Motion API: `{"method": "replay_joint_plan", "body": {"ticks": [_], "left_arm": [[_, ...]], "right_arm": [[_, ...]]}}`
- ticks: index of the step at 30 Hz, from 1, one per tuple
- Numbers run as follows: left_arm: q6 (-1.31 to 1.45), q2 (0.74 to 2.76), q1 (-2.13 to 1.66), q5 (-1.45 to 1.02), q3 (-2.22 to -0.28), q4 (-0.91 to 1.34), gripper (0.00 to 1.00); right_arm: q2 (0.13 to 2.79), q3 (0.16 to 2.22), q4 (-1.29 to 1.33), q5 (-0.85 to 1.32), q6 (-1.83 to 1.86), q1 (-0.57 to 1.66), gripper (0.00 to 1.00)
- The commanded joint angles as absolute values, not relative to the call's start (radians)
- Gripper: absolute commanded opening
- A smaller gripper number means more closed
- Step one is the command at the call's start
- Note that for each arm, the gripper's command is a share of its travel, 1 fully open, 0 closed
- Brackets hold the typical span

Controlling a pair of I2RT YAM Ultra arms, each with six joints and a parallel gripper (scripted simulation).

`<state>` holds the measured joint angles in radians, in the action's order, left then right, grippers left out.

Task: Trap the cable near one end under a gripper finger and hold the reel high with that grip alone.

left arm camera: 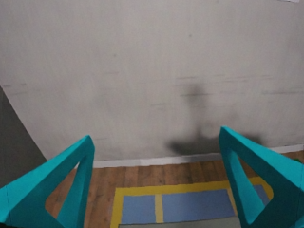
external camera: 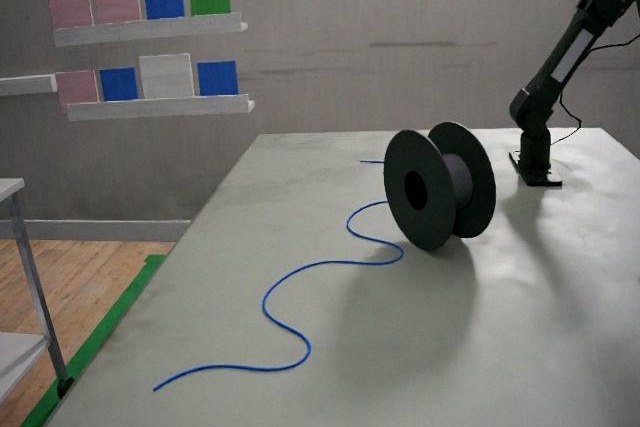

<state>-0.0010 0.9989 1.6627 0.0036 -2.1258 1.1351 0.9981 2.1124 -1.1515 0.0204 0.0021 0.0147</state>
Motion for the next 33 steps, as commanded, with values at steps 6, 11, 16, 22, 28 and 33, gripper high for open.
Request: {"method": "replay_joint_plan", "body": {"ticks": [6, 11, 16, 22, 28, 33], "left_arm": [[0.004, 1.023, 1.666, -0.006, -1.955, 0.964, 1.0], [0.003, 1.026, 1.665, -0.006, -1.88, 0.888, 1.0], [0.003, 1.018, 1.664, -0.005, -1.743, 0.743, 1.0], [0.003, 1.036, 1.664, -0.005, -1.552, 0.553, 1.0], [0.003, 1.032, 1.664, -0.005, -1.434, 0.429, 1.0], [0.003, 1.038, 1.664, -0.005, -1.289, 0.276, 1.0]], "right_arm": [[1.021, 1.958, -0.966, 0.006, -0.007, 0.0, 1.0], [1.028, 1.882, -0.89, 0.001, -0.008, -0.005, 1.0], [1.021, 1.745, -0.746, -0.002, -0.008, -0.009, 1.0], [1.033, 1.557, -0.558, -0.004, -0.008, -0.007, 1.0], [1.031, 1.437, -0.435, -0.004, -0.008, -0.007, 1.0], [1.042, 1.291, -0.281, -0.005, -0.008, -0.007, 1.0]]}}
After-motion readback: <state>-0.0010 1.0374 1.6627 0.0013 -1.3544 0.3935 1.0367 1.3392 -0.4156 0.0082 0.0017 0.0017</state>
